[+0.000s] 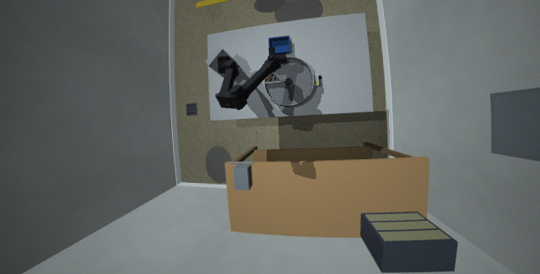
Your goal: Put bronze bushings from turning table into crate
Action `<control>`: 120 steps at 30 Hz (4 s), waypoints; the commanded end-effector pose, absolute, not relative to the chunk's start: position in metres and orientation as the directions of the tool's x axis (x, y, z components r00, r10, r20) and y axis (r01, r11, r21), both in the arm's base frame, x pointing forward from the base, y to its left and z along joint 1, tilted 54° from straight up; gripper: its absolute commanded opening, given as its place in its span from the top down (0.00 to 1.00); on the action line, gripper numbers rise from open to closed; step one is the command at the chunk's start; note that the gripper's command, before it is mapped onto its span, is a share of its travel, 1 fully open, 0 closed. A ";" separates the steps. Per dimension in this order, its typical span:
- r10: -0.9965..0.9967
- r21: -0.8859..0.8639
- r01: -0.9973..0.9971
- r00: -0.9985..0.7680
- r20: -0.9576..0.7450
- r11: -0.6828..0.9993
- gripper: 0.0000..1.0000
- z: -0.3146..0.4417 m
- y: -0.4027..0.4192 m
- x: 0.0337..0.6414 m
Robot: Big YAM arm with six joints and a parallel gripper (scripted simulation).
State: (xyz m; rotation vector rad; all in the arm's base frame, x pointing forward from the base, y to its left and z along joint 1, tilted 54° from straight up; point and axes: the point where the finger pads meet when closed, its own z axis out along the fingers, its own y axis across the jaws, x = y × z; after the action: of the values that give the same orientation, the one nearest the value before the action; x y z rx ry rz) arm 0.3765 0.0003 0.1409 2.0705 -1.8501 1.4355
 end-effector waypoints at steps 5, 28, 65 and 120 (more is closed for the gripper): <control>-0.801 -0.569 -0.776 -0.145 0.581 -0.273 1.00 0.116 0.064 0.400; -0.804 -0.571 -0.773 -0.140 0.579 -0.277 1.00 0.039 0.211 0.450; -0.806 -0.579 -0.774 -0.158 0.570 -0.258 1.00 0.033 0.224 0.460; -0.807 -0.581 -0.766 -0.144 0.572 -0.274 1.00 -0.005 0.191 0.502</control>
State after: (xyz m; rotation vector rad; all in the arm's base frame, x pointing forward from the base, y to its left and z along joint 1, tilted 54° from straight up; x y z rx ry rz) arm 0.4982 0.1758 -0.0166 2.0453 -1.9136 1.4343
